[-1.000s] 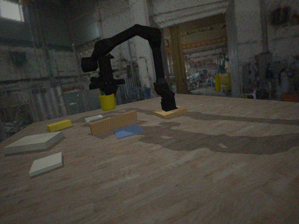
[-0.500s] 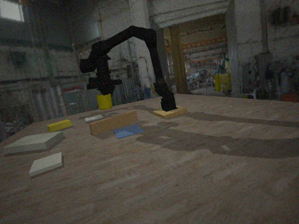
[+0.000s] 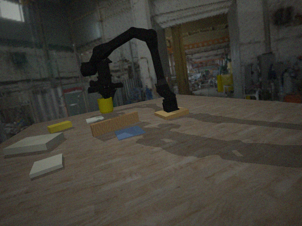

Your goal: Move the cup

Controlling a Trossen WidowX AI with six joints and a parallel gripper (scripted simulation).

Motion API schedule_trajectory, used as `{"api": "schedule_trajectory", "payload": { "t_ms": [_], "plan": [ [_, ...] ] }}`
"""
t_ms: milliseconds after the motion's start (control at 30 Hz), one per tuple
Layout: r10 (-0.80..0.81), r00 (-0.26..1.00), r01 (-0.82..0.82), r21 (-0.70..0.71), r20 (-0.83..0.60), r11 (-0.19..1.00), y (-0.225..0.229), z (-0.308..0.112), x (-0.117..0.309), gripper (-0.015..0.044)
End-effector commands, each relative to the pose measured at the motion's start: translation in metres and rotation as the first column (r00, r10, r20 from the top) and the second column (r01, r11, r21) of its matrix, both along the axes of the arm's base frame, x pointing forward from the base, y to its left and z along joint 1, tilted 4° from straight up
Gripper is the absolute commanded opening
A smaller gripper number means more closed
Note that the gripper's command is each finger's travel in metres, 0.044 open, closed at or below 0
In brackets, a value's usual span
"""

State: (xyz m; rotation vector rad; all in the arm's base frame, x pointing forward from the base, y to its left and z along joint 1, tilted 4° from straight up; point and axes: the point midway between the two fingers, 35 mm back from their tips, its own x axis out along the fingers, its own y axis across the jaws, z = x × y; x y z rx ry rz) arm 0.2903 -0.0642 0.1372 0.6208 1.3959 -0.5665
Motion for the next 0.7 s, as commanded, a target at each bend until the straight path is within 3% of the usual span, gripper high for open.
{"api": "schedule_trajectory", "payload": {
  "t_ms": [0,667],
  "plan": [
    [0.005,1.000,-0.005,0.004,0.000,1.000,0.000,-0.005,0.001,0.0000],
    [0.005,1.000,-0.005,0.004,0.000,1.000,0.000,-0.031,0.004,0.0000]
  ]
}}
